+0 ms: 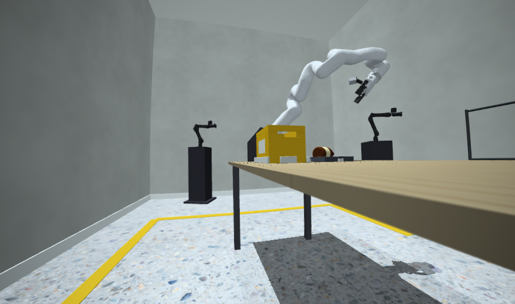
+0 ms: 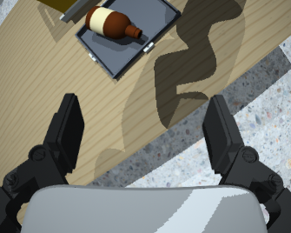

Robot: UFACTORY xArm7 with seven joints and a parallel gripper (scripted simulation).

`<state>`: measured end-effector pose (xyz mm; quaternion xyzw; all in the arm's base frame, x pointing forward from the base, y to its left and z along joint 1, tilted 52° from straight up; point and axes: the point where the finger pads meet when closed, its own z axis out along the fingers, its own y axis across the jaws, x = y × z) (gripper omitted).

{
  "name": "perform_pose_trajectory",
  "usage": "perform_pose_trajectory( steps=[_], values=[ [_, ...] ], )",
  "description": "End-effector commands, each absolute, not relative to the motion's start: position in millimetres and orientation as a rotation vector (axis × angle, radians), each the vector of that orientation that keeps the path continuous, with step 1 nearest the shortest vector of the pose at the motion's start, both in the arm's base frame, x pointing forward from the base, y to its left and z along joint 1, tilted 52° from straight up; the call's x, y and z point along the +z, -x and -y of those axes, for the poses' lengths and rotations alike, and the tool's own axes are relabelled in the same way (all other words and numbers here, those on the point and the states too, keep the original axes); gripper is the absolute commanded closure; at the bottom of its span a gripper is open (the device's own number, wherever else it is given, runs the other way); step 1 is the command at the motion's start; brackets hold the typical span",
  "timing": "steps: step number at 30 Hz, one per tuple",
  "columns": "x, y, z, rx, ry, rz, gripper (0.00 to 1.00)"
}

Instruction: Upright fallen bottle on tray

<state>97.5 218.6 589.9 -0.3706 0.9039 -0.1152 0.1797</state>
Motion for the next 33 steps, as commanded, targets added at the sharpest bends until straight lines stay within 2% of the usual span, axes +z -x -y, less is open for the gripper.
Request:
perform_pose_trajectory(
  steps=[1,20,33],
  values=[
    [590.9,-96.9,-218.2,-0.321,1.048,-2.553,0.0],
    [590.3,-99.3,-217.8,-0.313,1.031,-2.557,0.0],
    [566.6,-164.2,-198.9,-0.103,0.56,-2.644,0.0]
  ],
)
